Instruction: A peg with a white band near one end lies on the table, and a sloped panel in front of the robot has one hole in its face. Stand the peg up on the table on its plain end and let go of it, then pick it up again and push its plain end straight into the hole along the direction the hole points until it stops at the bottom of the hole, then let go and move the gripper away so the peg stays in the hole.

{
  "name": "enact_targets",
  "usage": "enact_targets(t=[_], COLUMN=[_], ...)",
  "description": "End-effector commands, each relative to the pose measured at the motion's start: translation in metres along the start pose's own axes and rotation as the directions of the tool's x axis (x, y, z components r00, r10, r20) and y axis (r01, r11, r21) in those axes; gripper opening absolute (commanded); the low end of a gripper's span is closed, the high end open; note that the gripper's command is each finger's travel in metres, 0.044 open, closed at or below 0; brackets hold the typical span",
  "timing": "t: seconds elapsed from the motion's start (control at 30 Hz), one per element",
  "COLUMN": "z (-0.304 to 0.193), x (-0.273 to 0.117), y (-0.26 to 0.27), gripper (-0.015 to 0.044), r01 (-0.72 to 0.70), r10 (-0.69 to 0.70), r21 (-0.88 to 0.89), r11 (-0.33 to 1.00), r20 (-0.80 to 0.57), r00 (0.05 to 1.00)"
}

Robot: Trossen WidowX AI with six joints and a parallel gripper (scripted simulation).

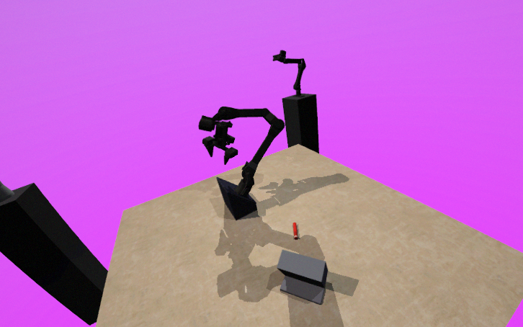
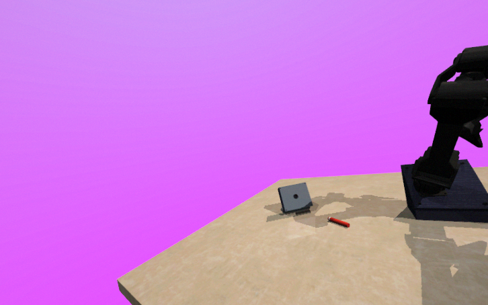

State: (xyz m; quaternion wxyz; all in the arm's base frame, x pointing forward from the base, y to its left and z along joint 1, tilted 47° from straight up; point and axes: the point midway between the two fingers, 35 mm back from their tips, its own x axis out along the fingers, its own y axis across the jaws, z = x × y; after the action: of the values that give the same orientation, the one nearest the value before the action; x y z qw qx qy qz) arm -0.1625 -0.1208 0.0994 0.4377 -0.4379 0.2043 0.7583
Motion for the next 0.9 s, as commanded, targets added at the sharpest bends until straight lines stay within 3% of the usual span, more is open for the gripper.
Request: enact_targets(t=[0.0,0.33,0.87], z=[-0.018,-0.064,-0.13], x=[-0.006,-0.024,-0.048], y=[-0.001,-0.012,-0.058], gripper=[0.044,0.044,0.044], r01=[-0.021,-0.099,-0.213], r10=[0.017,0.058,0.04], r21=[-0.109,-0.376,-0.726], r11=[0.994,0.921,0.654], r20=[-0.033,-0.119,-0.248], r00=[0.999,0.991,0.968])
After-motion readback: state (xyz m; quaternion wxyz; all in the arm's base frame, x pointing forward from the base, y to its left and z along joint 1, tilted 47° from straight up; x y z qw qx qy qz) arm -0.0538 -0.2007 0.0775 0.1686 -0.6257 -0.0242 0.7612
